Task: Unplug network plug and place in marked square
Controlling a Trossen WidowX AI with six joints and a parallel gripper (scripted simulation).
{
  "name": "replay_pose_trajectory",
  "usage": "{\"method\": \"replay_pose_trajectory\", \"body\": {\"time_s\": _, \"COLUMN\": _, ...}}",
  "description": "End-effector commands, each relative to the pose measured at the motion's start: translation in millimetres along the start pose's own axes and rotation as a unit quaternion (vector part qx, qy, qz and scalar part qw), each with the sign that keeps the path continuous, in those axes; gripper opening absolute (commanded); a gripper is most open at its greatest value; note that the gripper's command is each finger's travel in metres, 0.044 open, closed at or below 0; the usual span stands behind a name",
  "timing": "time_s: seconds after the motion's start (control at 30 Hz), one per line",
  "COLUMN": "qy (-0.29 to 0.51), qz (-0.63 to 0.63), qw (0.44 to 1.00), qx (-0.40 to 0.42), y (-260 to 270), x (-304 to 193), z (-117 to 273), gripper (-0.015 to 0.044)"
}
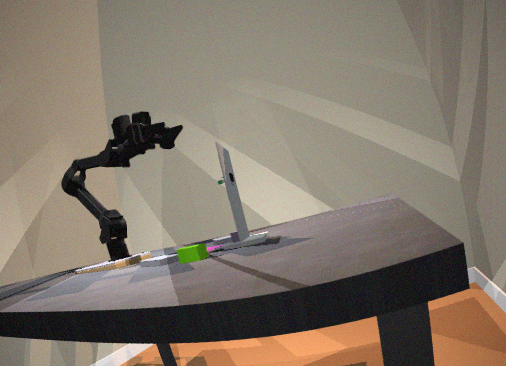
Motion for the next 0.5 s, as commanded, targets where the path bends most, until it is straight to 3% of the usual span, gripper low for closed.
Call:
{"method": "replay_pose_trajectory", "body": {"time_s": 0.0, "qy": 0.0, "qz": -0.003, "qw": 1.0, "qx": 0.001, "y": -0.1, "x": -0.6, "z": -0.6, "gripper": 0.0374}}
{"method": "replay_pose_trajectory", "body": {"time_s": 0.27, "qy": 0.019, "qz": -0.121, "qw": 0.991, "qx": 0.047, "y": -9.2, "x": -28.4, "z": -21.4, "gripper": 0.0164}}
{"method": "replay_pose_trajectory", "body": {"time_s": 0.47, "qy": 0.042, "qz": -0.219, "qw": 0.971, "qx": 0.082, "y": -19.5, "x": -52.9, "z": -32.0, "gripper": 0.0156}}
Point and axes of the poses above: the point midway between the two fingers, 35 mm back from their tips, its own z axis back along the fingers, its own y axis across the jaws, x = y × z, the point moved 4 cm from there along z, back along the fingers, and after that the axes turned 1 degree about -z, right-handed, at the moved point
